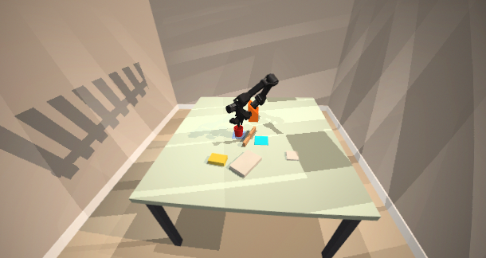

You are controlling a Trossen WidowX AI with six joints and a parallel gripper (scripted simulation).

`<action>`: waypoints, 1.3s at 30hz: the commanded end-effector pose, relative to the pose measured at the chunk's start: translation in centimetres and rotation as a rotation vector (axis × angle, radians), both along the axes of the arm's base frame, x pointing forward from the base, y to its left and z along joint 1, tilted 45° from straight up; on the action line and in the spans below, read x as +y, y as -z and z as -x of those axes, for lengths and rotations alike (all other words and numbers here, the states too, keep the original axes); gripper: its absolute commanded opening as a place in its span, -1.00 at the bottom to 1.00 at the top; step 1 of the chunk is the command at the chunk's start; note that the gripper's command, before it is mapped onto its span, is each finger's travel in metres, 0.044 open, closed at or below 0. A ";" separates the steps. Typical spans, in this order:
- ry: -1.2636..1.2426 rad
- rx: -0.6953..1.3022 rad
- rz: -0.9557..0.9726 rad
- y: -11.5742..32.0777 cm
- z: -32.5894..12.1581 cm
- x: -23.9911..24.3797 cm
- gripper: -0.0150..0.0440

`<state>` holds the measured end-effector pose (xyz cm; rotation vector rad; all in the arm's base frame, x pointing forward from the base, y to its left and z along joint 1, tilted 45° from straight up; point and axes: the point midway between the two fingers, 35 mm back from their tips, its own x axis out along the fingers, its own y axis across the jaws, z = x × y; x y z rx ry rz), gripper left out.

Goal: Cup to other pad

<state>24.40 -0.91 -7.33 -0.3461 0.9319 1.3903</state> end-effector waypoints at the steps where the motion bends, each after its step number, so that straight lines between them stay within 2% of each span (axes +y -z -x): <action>1: -0.002 0.015 -0.009 0.6 0.5 0.8 0.01; 29: -0.002 0.016 -0.012 2.5 1.0 3.0 0.01; 33: -0.003 0.008 -0.008 2.5 0.8 2.8 -0.35; 39: -0.003 0.008 -0.008 2.5 0.8 2.8 -0.48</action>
